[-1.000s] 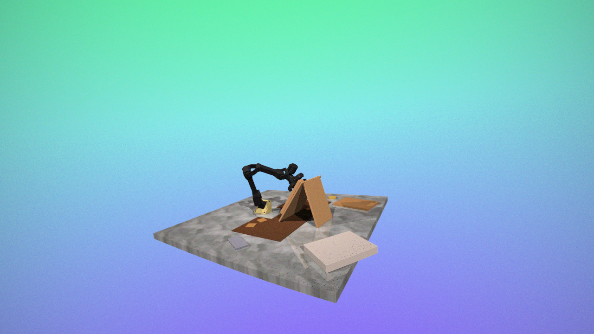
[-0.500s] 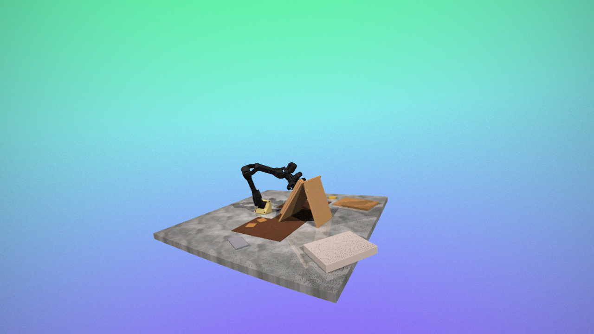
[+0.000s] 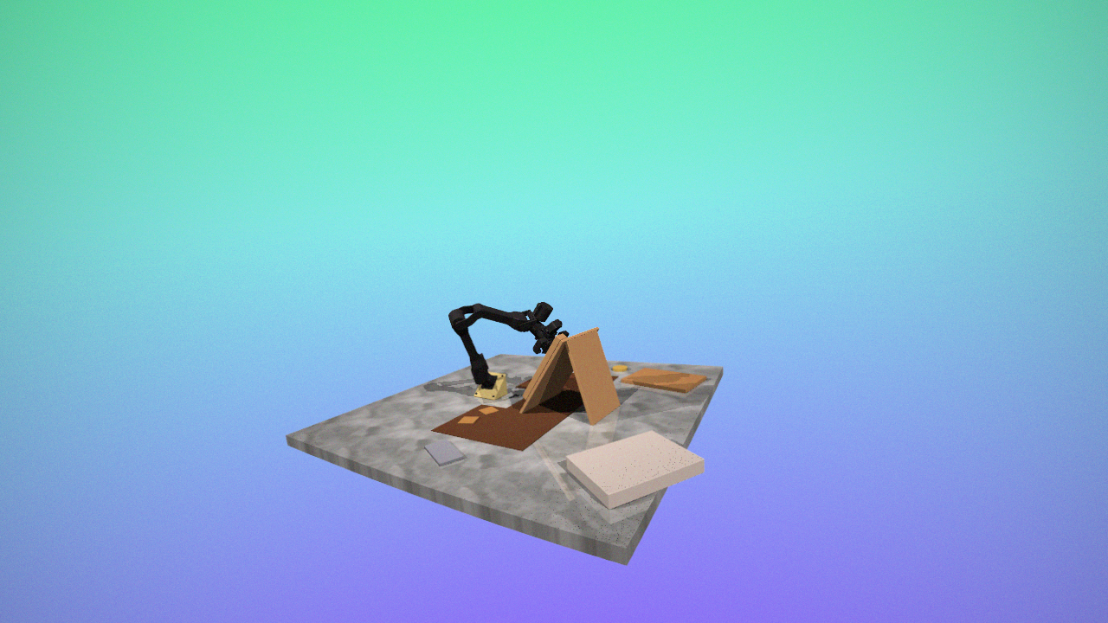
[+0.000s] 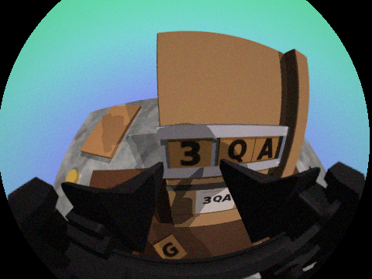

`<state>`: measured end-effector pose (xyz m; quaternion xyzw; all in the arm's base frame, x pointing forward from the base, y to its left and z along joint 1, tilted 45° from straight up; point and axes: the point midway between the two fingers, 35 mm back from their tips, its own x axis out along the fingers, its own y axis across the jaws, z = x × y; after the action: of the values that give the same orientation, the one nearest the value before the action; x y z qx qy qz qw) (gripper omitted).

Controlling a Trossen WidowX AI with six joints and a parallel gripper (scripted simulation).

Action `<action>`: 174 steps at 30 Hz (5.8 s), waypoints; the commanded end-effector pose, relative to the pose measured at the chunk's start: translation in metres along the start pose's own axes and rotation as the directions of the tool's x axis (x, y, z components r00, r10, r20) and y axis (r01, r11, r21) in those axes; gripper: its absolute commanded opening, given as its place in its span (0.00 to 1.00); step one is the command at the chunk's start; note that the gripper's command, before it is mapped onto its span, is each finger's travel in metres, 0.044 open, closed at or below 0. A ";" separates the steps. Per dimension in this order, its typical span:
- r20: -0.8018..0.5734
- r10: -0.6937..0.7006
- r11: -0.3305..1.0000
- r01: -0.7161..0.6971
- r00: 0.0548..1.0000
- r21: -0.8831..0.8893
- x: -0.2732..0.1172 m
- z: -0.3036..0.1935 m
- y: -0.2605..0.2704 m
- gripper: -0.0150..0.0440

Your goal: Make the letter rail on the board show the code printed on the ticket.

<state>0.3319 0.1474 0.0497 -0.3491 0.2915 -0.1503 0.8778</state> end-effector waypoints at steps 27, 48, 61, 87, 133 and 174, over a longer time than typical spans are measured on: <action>0.003 -0.001 1.000 0.001 1.000 0.002 -0.016 0.000 0.001 0.75; -0.001 0.002 1.000 -0.002 1.000 -0.004 -0.017 -0.001 0.001 0.26; -0.129 0.056 0.998 -0.056 0.990 0.005 -0.007 0.012 0.021 0.25; -0.637 0.003 1.000 0.002 0.771 0.007 0.002 0.025 0.034 0.25; -0.636 0.002 1.000 0.004 0.772 0.008 0.026 0.027 0.034 0.25; -0.636 0.002 1.000 0.004 0.772 0.007 0.031 0.026 0.025 0.25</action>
<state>0.3733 0.1649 0.0342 -0.2728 0.5718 -0.2617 0.7281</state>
